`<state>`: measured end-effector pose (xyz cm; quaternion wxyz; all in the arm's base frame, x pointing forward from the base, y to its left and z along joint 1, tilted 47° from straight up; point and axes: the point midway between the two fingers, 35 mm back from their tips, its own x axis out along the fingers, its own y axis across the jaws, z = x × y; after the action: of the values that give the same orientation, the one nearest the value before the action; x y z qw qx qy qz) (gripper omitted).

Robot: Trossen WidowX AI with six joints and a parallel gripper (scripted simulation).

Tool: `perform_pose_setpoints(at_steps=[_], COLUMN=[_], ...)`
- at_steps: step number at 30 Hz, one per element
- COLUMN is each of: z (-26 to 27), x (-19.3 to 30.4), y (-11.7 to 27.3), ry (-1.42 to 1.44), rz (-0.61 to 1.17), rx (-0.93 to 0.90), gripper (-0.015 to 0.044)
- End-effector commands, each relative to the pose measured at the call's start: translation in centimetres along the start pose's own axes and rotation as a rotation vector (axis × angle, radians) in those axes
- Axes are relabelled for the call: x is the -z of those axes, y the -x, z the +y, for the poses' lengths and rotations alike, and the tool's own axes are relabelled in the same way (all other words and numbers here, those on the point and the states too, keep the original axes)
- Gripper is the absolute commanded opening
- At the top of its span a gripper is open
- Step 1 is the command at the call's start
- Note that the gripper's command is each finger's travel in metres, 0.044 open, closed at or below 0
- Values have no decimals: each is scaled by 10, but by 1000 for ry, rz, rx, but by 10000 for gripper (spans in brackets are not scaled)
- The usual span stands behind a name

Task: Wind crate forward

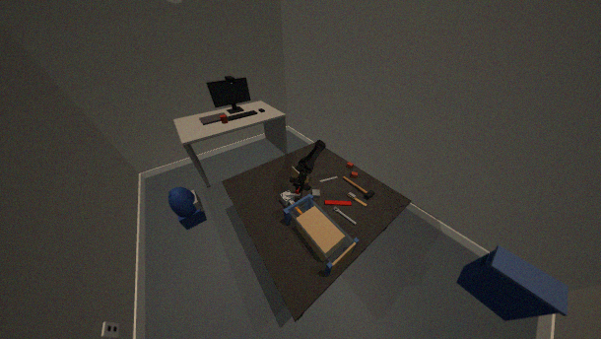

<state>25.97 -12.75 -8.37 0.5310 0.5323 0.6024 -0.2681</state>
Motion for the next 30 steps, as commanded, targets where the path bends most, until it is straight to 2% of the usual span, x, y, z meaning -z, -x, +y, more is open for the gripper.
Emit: perform_pose_setpoints(at_steps=[1, 30], z=[-9, -45], x=[12, 31], y=[1, 11], ry=[-4, -6], rz=[24, 25], rx=[7, 10], gripper=[0, 0])
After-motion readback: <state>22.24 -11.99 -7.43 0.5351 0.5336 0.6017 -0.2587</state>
